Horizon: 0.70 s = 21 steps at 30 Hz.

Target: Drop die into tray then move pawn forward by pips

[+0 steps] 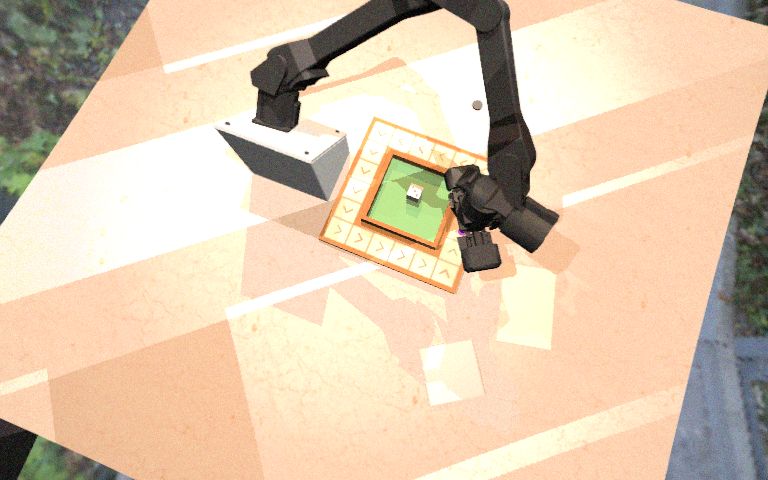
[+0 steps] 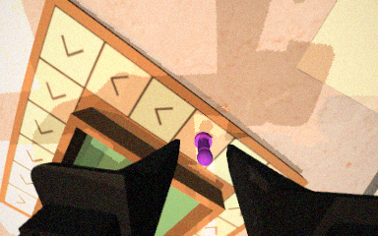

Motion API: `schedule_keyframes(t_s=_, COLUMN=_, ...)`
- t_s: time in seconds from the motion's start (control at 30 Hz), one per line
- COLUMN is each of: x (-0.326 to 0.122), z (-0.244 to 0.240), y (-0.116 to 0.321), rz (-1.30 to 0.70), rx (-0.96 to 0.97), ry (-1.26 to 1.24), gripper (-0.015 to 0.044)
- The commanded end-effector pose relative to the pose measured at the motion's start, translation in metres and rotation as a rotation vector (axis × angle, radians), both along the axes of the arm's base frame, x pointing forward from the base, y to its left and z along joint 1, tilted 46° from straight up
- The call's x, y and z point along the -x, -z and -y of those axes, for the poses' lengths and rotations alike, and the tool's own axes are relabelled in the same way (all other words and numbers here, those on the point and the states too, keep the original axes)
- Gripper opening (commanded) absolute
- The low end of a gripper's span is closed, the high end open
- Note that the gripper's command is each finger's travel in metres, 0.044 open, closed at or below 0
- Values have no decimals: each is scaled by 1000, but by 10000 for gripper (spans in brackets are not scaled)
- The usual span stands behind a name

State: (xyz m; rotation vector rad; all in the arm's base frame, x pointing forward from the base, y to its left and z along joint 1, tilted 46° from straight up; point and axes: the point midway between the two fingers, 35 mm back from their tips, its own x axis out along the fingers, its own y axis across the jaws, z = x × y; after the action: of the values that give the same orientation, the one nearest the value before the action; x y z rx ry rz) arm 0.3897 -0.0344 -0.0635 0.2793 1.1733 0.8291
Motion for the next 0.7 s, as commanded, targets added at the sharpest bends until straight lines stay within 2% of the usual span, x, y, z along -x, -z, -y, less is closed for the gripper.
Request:
schedule_keyframes(t_s=0.0, x=2, z=18, y=-16, rz=-2, rx=1, ry=-1, gripper=315)
schedule_keyframes(t_s=0.17, x=6, z=36, y=-34, rz=-9, rx=-3, ry=-1, gripper=440)
schedule_keyframes(t_s=0.3, x=15, z=40, y=-38, rz=-27, rx=-2, ry=18, gripper=440)
schedule_keyframes(t_s=0.5, x=104, z=65, y=-70, rz=-189, rx=-10, ry=180, gripper=440)
schedule_keyframes(t_s=0.67, x=177, z=59, y=-90, rz=-319, rx=-39, ry=303, gripper=440)
